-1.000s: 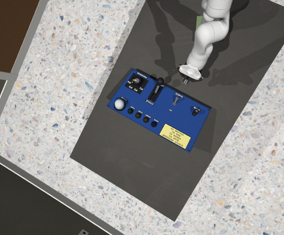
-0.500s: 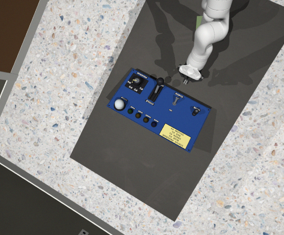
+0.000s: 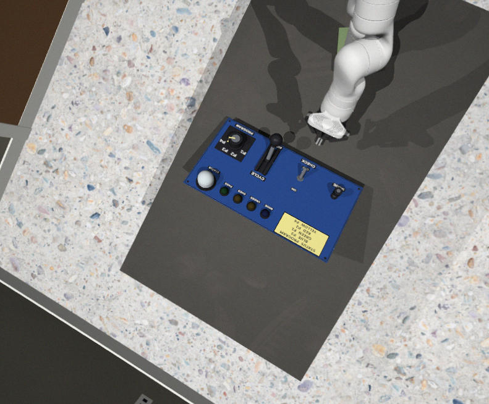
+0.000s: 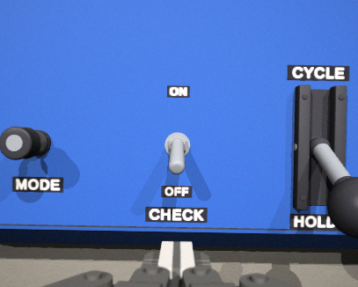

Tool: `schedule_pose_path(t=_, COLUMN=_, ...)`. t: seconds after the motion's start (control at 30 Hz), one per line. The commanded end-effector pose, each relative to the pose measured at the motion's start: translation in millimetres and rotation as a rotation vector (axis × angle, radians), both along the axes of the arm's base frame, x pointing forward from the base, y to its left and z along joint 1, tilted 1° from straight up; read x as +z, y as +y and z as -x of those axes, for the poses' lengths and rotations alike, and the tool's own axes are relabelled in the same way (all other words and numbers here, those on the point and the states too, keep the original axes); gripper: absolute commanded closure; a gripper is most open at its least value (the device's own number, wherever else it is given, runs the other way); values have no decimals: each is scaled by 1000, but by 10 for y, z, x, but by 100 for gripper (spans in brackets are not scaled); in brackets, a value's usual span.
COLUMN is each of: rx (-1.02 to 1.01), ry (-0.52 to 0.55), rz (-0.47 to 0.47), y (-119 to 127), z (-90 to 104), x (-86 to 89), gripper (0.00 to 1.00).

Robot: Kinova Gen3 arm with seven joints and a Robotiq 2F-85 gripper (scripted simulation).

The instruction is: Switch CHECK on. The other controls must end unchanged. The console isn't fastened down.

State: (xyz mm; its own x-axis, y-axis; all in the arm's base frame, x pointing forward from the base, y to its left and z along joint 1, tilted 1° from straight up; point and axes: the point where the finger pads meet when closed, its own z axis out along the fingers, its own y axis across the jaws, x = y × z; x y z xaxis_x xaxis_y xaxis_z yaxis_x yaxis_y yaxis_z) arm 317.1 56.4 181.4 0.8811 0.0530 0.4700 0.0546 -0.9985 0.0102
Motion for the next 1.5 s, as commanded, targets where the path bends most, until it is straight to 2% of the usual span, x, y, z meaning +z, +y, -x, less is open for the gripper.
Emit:
schedule_pose_path(t=0.0, rx=0, ry=-2, rz=1, y=1, z=-7, x=-3, gripper=90)
schedule_pose_path(t=1.47, rx=0, ry=-2, rz=0, y=9, z=-135, x=-247, gripper=90)
